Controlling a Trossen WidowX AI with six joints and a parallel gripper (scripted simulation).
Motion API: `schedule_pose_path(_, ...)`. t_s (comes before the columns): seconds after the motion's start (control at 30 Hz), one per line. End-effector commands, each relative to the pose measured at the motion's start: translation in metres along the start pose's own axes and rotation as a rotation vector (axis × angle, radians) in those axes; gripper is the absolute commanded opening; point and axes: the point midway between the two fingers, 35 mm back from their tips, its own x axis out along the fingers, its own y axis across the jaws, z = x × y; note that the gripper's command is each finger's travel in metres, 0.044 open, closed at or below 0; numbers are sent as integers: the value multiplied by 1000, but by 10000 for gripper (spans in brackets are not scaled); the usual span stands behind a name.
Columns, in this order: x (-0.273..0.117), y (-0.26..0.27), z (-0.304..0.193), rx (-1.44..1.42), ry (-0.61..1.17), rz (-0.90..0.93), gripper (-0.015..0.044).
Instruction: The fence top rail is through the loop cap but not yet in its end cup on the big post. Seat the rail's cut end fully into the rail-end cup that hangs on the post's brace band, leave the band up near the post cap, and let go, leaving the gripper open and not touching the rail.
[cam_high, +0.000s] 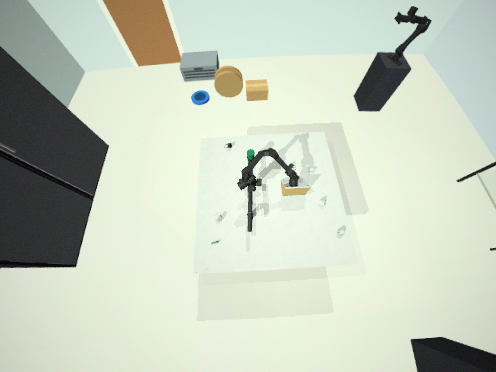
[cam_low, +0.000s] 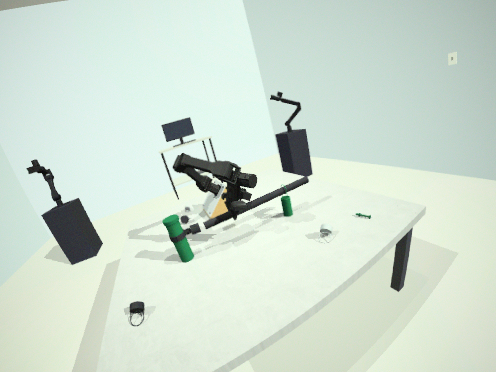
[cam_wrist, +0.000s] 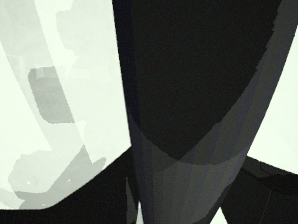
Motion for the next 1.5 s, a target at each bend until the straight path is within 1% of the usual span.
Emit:
schedule_pose_path(0.0, 1, 0, 1, -1, -3, 1, 0)
schedule_pose_path(1.0, -5, -6, -9, 0, -3, 1, 0)
schedule_pose_path(1.47, 3, -3, -25, -8, -8, 11, 0)
